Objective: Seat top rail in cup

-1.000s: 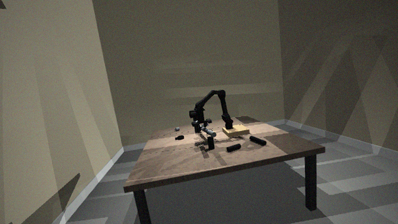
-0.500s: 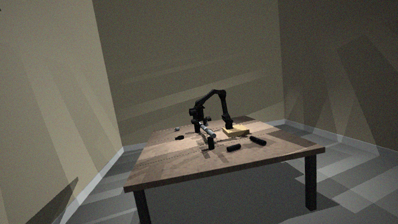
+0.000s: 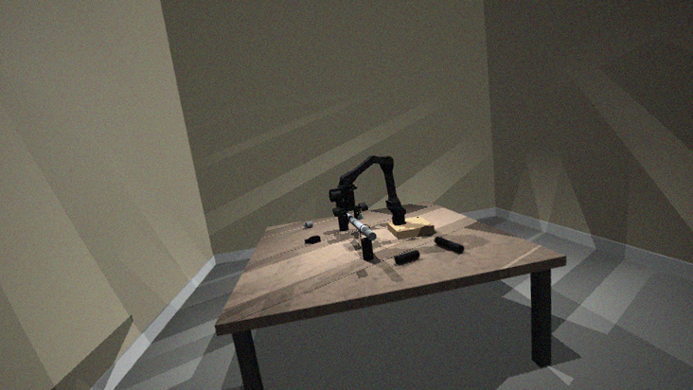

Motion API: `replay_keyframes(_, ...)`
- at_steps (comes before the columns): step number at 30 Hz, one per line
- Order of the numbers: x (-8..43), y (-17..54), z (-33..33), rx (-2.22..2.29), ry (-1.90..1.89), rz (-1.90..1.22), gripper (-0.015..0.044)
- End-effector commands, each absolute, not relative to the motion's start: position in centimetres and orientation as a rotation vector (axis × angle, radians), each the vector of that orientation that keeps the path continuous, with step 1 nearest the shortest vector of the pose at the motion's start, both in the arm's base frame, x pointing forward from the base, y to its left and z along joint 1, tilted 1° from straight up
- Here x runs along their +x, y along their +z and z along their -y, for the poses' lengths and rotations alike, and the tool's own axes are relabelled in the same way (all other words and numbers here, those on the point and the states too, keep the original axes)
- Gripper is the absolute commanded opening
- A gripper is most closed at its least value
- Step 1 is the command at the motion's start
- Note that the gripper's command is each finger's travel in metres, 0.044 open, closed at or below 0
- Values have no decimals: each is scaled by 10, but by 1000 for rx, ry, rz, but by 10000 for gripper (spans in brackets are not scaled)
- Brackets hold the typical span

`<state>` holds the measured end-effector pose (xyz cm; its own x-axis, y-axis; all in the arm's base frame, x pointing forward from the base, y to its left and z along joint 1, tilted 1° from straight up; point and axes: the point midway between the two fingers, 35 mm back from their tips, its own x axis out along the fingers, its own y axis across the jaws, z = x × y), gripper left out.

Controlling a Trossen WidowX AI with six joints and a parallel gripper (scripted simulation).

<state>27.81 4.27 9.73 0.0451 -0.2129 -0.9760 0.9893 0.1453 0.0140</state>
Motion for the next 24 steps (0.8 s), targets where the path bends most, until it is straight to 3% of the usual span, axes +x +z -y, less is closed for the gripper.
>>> replay_keyframes(1, 280, 101, -42, 961, -1173, -1087, 0)
replay_keyframes(24, 285, 108, -40, 961, -1173, -1087, 0)
